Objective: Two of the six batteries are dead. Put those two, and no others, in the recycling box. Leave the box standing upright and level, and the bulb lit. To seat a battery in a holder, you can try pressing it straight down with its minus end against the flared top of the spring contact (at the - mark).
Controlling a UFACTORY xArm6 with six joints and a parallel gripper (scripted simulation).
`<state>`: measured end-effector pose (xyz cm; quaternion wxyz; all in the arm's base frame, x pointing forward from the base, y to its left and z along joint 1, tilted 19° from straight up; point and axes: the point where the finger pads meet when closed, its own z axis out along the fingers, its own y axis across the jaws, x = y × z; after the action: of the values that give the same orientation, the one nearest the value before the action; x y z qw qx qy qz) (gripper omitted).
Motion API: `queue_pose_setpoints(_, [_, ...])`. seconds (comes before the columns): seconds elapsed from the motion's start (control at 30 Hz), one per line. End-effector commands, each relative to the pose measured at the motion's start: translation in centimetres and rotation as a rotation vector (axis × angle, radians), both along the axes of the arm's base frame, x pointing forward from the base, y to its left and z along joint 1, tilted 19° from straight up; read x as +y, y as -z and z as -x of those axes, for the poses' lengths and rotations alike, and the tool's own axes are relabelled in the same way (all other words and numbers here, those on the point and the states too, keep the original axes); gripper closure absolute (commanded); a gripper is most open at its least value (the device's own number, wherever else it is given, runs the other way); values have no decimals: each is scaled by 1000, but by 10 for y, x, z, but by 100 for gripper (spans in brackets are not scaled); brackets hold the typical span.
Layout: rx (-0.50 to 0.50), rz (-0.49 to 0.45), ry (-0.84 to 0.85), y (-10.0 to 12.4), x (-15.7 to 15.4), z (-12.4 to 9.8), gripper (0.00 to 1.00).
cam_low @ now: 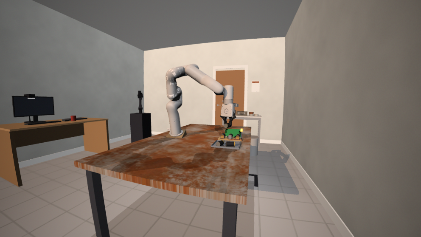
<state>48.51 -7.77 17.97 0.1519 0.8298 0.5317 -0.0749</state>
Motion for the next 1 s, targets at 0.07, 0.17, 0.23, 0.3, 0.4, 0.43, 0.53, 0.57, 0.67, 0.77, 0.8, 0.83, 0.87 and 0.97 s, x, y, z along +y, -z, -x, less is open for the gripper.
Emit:
queue_pose_setpoints(0.07, [59, -6, -174, -2, 0, -1, 72])
queue_pose_setpoints(0.17, [82, -4, -241, -2, 0, -1, 72])
queue_pose_setpoints(0.23, [94, -2, -277, -2, 0, -1, 72])
queue_pose_setpoints(0.3, [104, -1, -306, -2, 0, -1, 72])
queue_pose_setpoints(0.4, [115, 0, -337, -2, 0, -1, 72])
queue_pose_setpoints(0.43, [117, 1, -344, -2, 0, -1, 72])
queue_pose_setpoints(0.53, [121, 1, -354, -2, 0, -1, 72])
queue_pose_setpoints(0.57, [121, 1, -354, -2, 0, -1, 72])
queue_pose_setpoints(0.67, [123, 1, -360, -2, 0, -1, 72])
queue_pose_setpoints(0.77, [124, 1, -361, -2, 0, -1, 72])
queue_pose_setpoints(0.8, [124, 1, -361, -2, 0, -1, 72])
queue_pose_setpoints(0.83, [124, 1, -361, -2, 0, -1, 72])
queue_pose_setpoints(0.87, [124, 1, -361, -2, 0, -1, 72])
queue_pose_setpoints(0.97, [124, 1, -361, -2, 1, -1, 72])
